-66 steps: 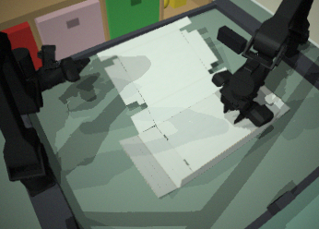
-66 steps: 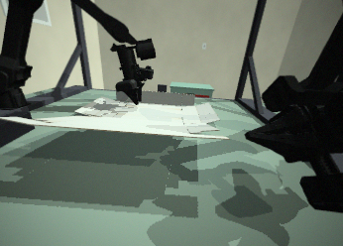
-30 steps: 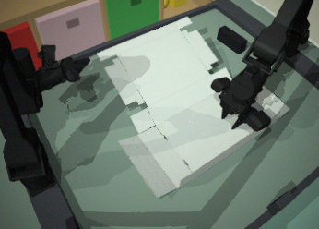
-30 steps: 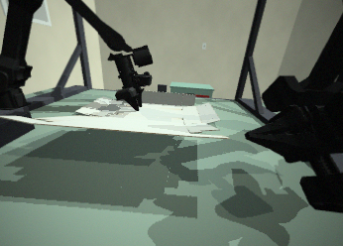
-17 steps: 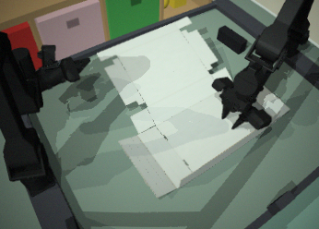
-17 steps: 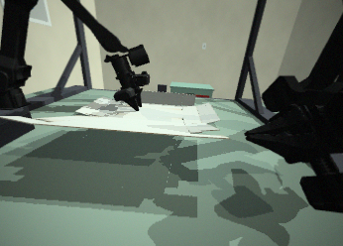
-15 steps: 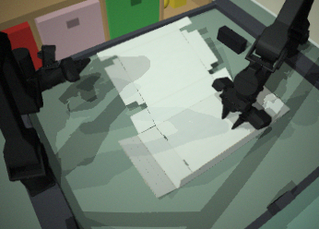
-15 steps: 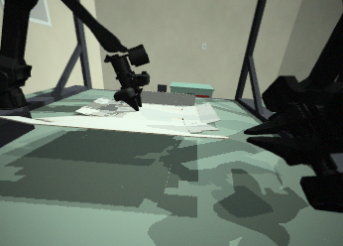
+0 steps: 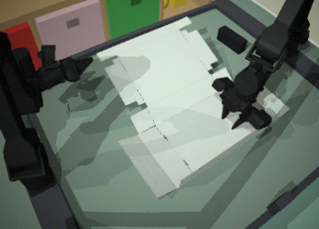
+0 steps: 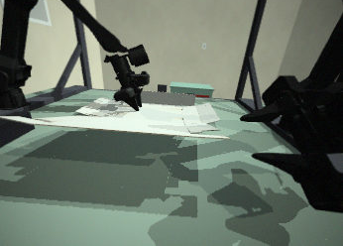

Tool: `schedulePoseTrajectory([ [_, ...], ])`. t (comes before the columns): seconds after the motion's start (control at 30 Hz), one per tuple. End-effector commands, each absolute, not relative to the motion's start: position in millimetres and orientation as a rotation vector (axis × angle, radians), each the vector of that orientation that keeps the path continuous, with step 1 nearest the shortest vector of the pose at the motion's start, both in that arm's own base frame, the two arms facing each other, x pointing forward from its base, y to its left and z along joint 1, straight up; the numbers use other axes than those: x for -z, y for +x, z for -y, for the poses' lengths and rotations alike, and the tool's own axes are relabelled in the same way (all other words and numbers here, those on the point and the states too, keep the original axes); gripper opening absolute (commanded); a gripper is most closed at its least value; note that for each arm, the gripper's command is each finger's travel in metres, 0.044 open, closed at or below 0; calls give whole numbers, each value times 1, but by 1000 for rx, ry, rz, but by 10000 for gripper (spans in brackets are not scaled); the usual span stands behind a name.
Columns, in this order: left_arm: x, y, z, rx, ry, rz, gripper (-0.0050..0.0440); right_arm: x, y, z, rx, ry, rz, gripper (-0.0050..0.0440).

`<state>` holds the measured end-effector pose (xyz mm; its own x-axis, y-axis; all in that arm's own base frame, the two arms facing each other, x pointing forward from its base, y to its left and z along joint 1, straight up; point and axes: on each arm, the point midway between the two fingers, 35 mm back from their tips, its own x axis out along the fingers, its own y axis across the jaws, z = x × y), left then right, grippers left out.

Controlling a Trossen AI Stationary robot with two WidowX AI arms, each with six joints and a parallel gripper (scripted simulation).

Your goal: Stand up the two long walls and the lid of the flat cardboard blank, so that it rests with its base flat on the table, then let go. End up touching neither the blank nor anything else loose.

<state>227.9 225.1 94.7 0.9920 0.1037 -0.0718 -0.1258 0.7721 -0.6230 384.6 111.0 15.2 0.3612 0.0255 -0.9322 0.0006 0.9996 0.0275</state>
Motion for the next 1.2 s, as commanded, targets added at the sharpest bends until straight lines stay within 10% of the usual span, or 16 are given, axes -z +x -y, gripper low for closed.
schedulePoseTrajectory([
  [0.0,-99,228,-226,-124,-665,-27,283,23,360,-105,2,5,-1328,195],
  [1.17,-99,253,-231,-124,-664,-29,283,20,362,-106,1,5,-1328,195],
])
